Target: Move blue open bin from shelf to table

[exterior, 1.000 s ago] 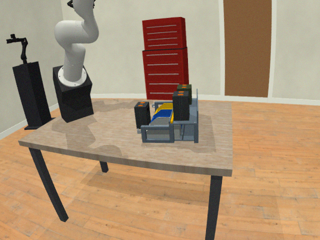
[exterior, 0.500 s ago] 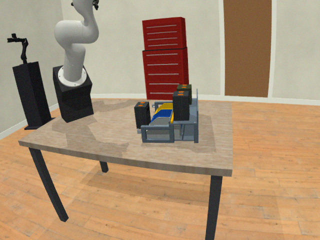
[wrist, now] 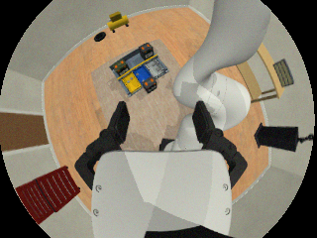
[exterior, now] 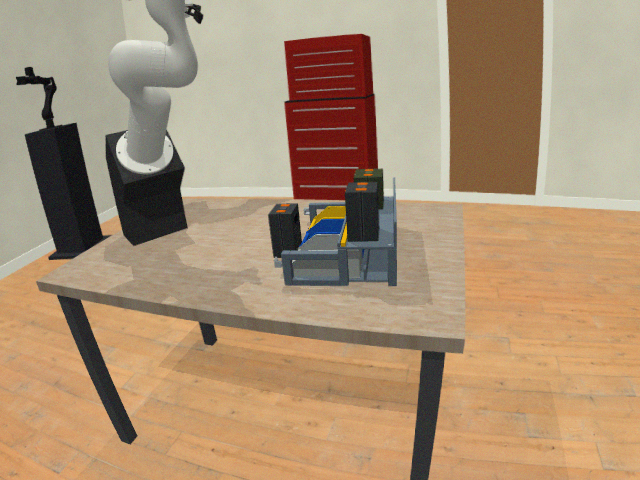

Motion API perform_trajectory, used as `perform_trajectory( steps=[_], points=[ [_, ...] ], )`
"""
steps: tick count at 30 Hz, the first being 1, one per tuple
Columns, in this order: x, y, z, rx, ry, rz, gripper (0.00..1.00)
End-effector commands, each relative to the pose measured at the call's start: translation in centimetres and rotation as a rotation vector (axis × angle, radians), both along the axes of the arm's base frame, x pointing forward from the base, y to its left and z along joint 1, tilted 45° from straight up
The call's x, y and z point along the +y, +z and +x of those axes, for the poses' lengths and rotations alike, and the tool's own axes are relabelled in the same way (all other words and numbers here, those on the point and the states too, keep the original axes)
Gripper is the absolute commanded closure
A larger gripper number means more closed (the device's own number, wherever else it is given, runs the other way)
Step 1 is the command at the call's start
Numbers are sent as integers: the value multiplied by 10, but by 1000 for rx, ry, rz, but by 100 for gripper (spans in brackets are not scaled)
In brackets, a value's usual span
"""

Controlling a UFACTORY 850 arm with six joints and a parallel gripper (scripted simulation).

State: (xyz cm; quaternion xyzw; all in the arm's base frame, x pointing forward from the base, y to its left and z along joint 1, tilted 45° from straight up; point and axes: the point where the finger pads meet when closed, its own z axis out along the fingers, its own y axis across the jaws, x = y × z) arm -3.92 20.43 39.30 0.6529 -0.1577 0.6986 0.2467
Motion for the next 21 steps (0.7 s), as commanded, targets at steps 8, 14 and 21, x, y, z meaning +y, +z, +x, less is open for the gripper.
perform_trajectory(
  steps=[8,14,21],
  points=[
    [30,-14,4,50,58,-150,0],
    [47,-23,6,79,94,-243,0],
    [47,-23,6,79,94,-243,0]
  ],
)
